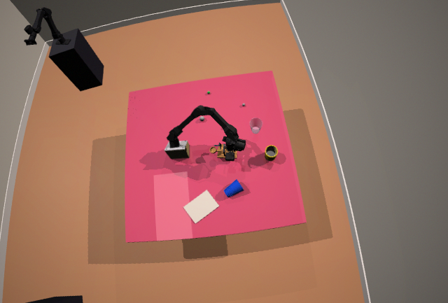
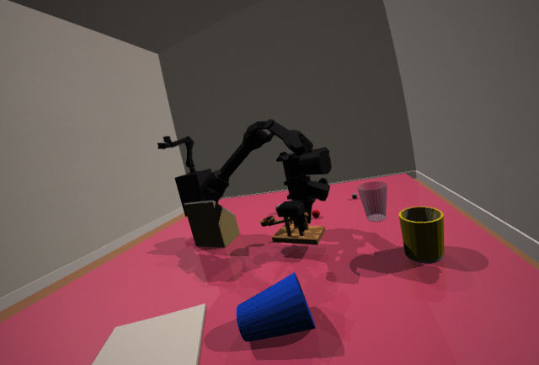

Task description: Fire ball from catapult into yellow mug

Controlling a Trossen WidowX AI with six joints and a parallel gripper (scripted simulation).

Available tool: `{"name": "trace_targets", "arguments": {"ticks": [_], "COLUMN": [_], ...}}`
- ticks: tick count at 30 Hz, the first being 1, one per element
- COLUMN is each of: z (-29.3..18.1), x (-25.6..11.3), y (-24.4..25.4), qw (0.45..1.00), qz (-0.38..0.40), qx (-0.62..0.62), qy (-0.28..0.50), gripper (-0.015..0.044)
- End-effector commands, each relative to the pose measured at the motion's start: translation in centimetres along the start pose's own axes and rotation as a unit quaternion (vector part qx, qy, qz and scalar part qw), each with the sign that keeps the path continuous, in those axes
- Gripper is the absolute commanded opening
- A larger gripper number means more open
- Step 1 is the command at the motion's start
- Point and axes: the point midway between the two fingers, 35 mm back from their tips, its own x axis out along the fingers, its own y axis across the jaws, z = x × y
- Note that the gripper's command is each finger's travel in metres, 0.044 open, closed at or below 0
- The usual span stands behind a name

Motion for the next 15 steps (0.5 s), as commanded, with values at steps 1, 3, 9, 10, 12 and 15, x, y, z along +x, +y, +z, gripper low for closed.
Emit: {"name": "trace_targets", "arguments": {"ticks": [1, 3, 9, 10, 12, 15], "z": [0.1, 0.1, 0.2, 0.2, 0.2, 0.2], "x": [0.2, 0.5, 1.5, 1.7, 2.0, 2.5], "y": [-0.2, -0.2, -0.2, -0.2, -0.2, -0.2], "qw": [1.0, 1.0, 1.0, 1.0, 1.0, 1.0], "qz": [-0.001, -0.001, 0.0, 0.0, 0.0, 0.0], "qx": [0.004, 0.004, 0.004, 0.004, 0.004, 0.004], "qy": [-0.004, -0.004, -0.004, -0.004, -0.004, -0.004], "gripper": [0.0, 0.0, 0.0, 0.0, 0.0, 0.0]}}
